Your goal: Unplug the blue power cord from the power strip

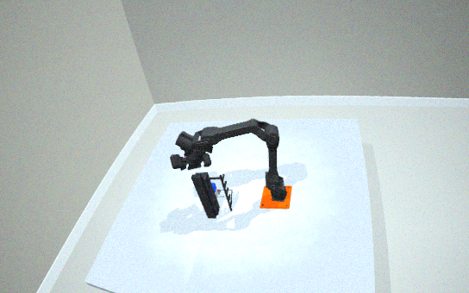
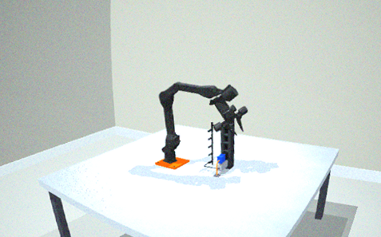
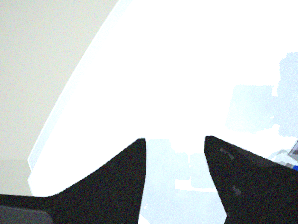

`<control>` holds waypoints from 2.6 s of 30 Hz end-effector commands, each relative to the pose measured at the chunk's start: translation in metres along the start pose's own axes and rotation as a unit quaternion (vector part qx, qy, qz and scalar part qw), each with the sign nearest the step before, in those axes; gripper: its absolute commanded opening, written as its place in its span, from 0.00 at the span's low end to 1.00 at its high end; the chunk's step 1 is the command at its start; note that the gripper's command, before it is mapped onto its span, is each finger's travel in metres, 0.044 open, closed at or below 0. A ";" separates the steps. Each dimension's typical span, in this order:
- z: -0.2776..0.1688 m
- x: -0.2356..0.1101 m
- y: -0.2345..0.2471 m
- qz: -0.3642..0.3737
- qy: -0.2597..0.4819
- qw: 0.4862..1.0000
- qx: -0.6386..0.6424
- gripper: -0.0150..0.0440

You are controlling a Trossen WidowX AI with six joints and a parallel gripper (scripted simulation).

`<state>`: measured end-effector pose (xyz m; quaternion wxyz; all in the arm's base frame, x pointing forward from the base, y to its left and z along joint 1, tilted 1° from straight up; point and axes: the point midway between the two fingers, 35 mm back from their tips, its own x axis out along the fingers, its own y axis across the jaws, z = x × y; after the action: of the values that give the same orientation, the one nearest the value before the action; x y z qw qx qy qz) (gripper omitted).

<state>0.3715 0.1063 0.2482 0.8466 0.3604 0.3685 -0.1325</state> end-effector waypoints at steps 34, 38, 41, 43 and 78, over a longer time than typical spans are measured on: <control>-0.045 0.044 -0.130 -0.315 0.164 0.901 0.250 0.53; -0.051 0.043 -0.127 -0.315 0.164 0.901 0.250 0.53; -0.055 0.042 -0.124 -0.315 0.164 0.901 0.250 0.53; -0.057 0.041 -0.123 -0.315 0.164 0.901 0.250 0.53; -0.058 0.049 -0.128 -0.314 0.163 0.902 0.248 0.25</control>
<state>0.3103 0.0626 0.1195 0.5720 0.4411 0.5510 -0.4180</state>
